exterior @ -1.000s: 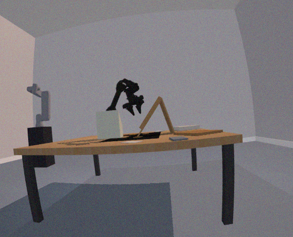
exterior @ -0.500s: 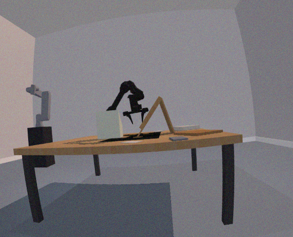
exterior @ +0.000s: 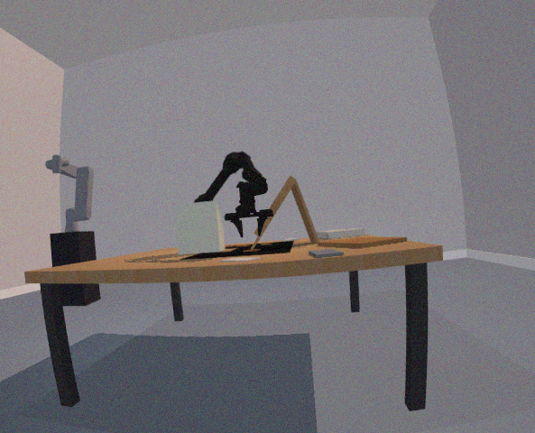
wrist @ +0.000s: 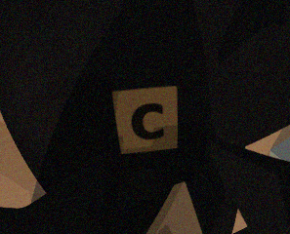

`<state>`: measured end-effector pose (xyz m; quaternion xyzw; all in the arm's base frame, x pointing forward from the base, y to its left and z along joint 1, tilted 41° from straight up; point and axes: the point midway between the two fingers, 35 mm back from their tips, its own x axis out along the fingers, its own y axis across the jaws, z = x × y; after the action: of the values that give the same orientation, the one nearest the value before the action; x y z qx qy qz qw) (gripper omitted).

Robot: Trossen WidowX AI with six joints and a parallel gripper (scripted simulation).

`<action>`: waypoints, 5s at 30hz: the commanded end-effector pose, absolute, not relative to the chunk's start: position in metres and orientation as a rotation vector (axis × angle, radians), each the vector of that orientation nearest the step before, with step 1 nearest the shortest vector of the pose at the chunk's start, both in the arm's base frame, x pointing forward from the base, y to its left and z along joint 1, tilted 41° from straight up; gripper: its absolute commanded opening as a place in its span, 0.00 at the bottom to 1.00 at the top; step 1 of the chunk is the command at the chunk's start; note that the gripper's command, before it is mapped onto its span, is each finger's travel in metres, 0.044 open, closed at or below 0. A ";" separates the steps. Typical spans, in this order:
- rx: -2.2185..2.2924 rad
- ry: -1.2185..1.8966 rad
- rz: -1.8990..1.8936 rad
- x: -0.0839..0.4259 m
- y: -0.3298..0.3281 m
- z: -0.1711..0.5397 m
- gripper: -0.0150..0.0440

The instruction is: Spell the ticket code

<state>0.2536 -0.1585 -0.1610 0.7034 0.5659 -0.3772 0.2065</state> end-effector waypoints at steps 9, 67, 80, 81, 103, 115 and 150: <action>1.962 1.577 -1.069 0.257 -0.138 -0.189 0.83; 1.963 1.578 -1.068 0.259 -0.125 -0.204 0.83; 1.963 1.578 -1.068 0.259 -0.125 -0.205 0.83; 1.963 1.578 -1.068 0.260 -0.125 -0.205 0.83; 1.963 1.577 -1.069 0.258 -0.130 -0.200 0.26; 1.962 1.577 -1.069 0.258 -0.136 -0.193 0.25; 1.894 1.385 -1.093 0.274 -0.177 -0.150 0.25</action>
<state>0.2710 -0.1683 -0.1603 0.7056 0.5304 -0.3956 0.2535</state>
